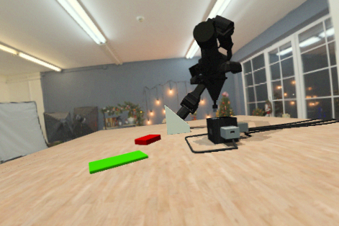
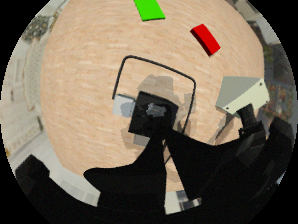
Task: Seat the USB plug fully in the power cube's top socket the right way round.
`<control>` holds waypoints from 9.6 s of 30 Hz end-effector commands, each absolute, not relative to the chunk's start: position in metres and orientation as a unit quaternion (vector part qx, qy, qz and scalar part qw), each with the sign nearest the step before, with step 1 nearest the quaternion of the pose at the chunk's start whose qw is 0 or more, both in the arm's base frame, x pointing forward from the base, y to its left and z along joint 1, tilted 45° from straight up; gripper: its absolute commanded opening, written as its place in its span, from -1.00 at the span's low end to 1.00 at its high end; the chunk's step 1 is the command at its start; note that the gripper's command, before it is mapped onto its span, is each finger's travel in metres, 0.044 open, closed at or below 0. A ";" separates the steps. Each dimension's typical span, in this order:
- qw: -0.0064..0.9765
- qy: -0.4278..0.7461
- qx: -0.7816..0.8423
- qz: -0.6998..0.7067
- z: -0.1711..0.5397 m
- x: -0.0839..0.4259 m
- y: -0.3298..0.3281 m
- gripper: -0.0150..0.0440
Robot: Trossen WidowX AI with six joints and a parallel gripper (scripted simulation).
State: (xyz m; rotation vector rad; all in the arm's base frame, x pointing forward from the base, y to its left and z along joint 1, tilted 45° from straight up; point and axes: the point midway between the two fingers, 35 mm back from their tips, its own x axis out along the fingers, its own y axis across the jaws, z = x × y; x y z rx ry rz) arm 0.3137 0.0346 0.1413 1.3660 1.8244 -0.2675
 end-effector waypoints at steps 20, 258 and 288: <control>0.553 0.724 0.397 0.112 0.141 0.313 0.035 -0.49; 0.611 0.274 -0.304 0.678 0.125 0.313 0.042 -0.49; 0.611 0.274 -0.304 0.678 0.123 0.313 0.045 -0.49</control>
